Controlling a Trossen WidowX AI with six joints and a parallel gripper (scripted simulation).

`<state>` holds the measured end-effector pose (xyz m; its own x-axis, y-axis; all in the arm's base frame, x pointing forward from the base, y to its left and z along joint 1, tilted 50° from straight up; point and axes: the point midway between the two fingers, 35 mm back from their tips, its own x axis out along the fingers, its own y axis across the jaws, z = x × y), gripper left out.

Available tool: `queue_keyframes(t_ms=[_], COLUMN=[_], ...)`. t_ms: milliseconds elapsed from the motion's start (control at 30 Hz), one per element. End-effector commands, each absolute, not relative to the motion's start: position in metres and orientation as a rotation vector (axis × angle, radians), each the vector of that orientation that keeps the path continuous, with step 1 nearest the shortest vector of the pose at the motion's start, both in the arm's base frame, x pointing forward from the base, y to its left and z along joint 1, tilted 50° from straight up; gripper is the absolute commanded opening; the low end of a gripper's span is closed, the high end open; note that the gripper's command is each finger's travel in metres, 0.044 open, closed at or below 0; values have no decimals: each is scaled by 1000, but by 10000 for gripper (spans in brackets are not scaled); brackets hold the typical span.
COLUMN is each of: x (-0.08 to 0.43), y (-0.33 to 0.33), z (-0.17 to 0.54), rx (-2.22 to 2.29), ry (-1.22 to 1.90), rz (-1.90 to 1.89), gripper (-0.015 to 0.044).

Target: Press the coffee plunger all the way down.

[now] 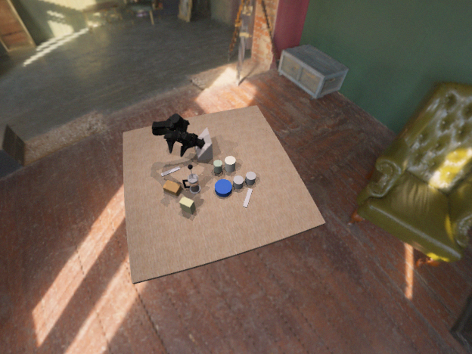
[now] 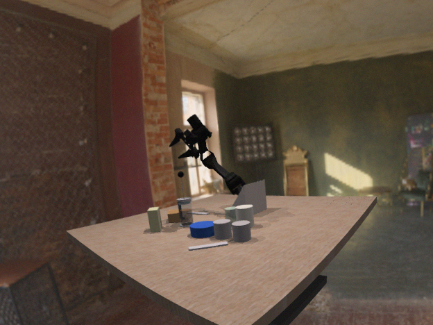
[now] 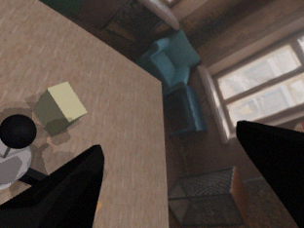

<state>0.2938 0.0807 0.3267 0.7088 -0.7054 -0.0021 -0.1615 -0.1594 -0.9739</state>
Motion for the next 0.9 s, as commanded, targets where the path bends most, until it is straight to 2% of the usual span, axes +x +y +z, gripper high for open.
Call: queue_keyframes(t_ms=[0,33,233,867], x=[295,296,301,289], y=[82,83,93,105], z=[325,324,307,255], rx=[-1694,-1688,-1582,-818], ry=[698,694,637,403], rz=[-547,-545,-521,-639], gripper=[426,440,440,440])
